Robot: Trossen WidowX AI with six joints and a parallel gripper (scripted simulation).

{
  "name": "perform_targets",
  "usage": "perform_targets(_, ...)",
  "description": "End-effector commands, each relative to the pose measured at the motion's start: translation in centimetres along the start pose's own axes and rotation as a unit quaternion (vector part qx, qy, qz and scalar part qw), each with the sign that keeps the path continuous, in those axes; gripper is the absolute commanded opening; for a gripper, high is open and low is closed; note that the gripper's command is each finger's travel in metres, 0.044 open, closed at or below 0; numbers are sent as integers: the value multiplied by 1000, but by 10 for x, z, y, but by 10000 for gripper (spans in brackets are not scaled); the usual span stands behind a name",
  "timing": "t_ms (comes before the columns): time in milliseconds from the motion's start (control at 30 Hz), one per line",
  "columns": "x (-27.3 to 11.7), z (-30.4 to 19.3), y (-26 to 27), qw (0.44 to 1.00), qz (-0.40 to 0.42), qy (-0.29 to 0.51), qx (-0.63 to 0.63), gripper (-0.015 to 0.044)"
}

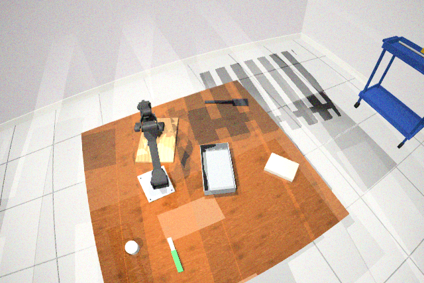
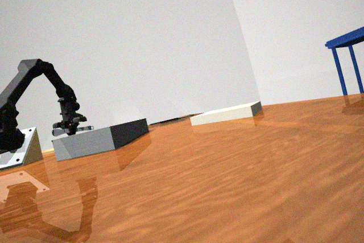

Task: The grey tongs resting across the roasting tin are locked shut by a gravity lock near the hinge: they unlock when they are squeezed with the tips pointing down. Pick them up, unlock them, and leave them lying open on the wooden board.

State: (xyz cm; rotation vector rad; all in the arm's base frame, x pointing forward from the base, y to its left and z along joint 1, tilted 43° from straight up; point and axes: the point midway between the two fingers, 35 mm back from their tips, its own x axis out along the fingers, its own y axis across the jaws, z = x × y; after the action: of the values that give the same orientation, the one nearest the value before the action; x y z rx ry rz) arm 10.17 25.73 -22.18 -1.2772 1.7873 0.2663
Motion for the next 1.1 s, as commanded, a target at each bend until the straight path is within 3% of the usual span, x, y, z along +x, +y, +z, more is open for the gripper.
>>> perform_targets(0,0,0,0,1000,0,0,0,-19)
perform_targets(567,0,0,0,1000,0,0,0,427)
perform_targets(833,-20,6,-21,1000,3,-3,2,440)
perform_targets(1067,-86,9,-107,1000,-2,-4,2,440)
